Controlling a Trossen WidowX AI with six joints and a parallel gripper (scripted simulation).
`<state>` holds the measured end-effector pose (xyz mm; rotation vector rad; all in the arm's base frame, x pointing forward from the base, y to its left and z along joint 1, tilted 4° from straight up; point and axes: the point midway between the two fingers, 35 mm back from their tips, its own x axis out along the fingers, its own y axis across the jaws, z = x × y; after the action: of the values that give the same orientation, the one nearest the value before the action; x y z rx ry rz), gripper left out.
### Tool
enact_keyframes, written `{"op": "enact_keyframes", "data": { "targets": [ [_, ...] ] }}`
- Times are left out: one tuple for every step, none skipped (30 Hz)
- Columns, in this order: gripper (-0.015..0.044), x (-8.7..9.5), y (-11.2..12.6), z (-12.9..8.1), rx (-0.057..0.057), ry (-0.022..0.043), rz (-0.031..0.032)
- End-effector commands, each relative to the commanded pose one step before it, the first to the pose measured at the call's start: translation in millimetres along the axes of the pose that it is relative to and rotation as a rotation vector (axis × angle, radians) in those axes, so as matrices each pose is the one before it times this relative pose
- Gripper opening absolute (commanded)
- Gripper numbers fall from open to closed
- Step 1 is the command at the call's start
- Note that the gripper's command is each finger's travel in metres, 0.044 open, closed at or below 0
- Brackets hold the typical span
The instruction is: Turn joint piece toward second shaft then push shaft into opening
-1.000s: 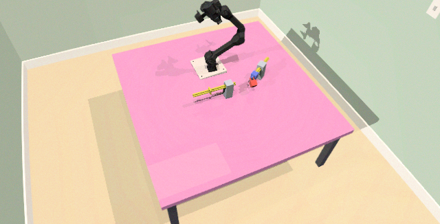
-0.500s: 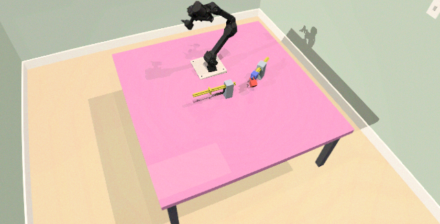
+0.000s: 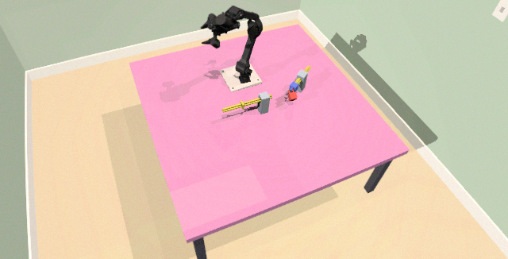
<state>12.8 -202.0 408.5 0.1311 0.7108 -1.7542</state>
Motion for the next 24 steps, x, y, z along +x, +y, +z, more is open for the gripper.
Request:
{"op": "enact_keyframes", "data": {
  "targets": [
    [0.0440,-0.48,37.51,10.39,-0.0496,0.00042,0.11497],
    [0.0440,-0.03,9.98,2.54,-0.0146,-0.00020,0.03002],
    [0.0440,0.00,10.07,2.42,-0.0156,0.00053,0.02980],
    [0.0440,-0.03,10.15,2.33,-0.0158,0.00075,0.02956],
    [0.0440,-0.48,5.38,-1.48,-0.0182,-0.00102,0.01415],
    [0.0440,-0.62,6.65,-1.82,-0.0226,-0.00145,0.01733],
    [0.0440,-0.64,6.65,-1.80,-0.0228,-0.00166,0.01715],
    [0.0440,-0.38,7.83,0.22,-0.0193,-0.00032,0.02136],
    [0.0440,-0.14,8.43,1.83,-0.0154,0.00096,0.02376],
    [0.0440,-0.11,8.35,1.97,-0.0146,0.00126,0.02334],
    [0.0440,-0.11,8.38,1.94,-0.0146,0.00143,0.02310],
    [0.0440,-0.10,8.39,1.92,-0.0144,0.00162,0.02283],
    [0.0440,-0.19,9.32,1.57,-0.0199,0.00198,0.02602],
    [0.0440,-0.21,9.87,1.60,-0.0211,0.00222,0.02716],
    [0.0440,-0.20,9.93,1.55,-0.0213,0.00236,0.02693],
    [0.0440,-0.19,9.99,1.51,-0.0215,0.00251,0.02667],
    [0.0440,-0.18,10.04,1.46,-0.0216,0.00265,0.02641],
    [0.0440,-0.17,10.10,1.40,-0.0218,0.00281,0.02615],
    [0.0440,-0.15,10.15,1.35,-0.0220,0.00297,0.02588],
    [0.0440,-0.13,10.21,1.30,-0.0221,0.00313,0.02561],
    [0.0440,0.01,10.99,1.95,-0.0186,0.00354,0.02572],
    [0.0440,0.03,11.95,1.96,-0.0203,0.00414,0.02736],
    [0.0440,0.06,12.06,1.81,-0.0205,0.00449,0.02697],
    [0.0440,0.10,12.16,1.66,-0.0206,0.00483,0.02657]
  ]
}}
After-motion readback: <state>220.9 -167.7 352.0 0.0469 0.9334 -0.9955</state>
